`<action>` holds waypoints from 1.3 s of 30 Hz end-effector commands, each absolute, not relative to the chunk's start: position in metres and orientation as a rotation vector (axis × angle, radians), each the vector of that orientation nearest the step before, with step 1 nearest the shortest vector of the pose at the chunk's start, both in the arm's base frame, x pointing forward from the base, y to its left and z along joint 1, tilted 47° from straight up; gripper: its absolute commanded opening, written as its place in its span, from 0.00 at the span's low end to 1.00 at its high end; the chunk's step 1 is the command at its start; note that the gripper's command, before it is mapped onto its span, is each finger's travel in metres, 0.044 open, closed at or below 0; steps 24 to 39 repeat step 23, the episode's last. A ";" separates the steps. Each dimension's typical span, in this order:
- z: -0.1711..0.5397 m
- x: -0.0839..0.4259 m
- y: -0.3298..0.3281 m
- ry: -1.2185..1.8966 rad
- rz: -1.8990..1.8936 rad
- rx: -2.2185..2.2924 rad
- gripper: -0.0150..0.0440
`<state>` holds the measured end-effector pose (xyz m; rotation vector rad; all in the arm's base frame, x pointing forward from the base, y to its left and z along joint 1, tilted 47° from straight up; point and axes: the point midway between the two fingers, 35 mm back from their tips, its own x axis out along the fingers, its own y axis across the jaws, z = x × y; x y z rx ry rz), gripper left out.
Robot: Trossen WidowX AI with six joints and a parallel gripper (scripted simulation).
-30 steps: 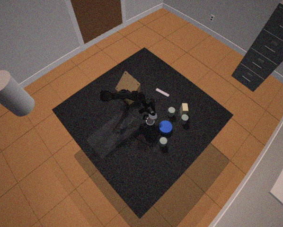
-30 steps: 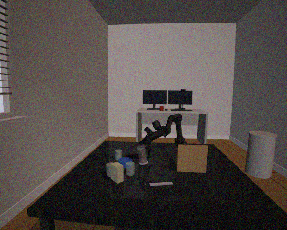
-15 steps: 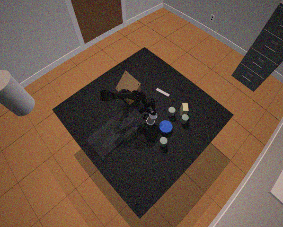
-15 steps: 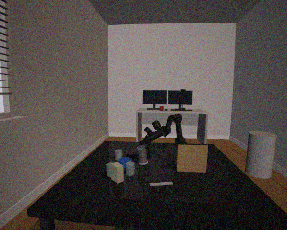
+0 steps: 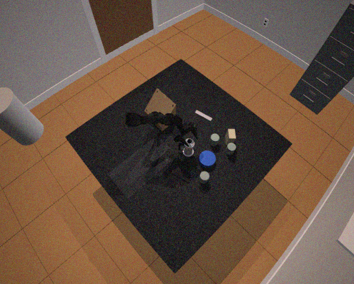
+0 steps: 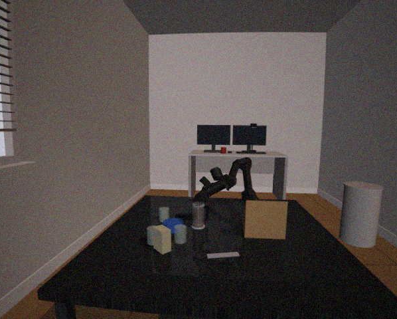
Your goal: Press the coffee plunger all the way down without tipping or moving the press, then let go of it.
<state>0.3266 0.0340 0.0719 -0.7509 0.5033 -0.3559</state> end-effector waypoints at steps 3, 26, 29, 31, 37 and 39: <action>0.073 0.327 0.036 0.505 -0.352 -0.749 1.00; 0.130 0.311 0.089 0.520 -0.353 -0.757 1.00; 0.130 0.311 0.089 0.520 -0.353 -0.757 1.00; 0.130 0.311 0.089 0.520 -0.353 -0.757 1.00; 0.130 0.311 0.089 0.520 -0.353 -0.757 1.00; 0.130 0.311 0.089 0.520 -0.353 -0.757 1.00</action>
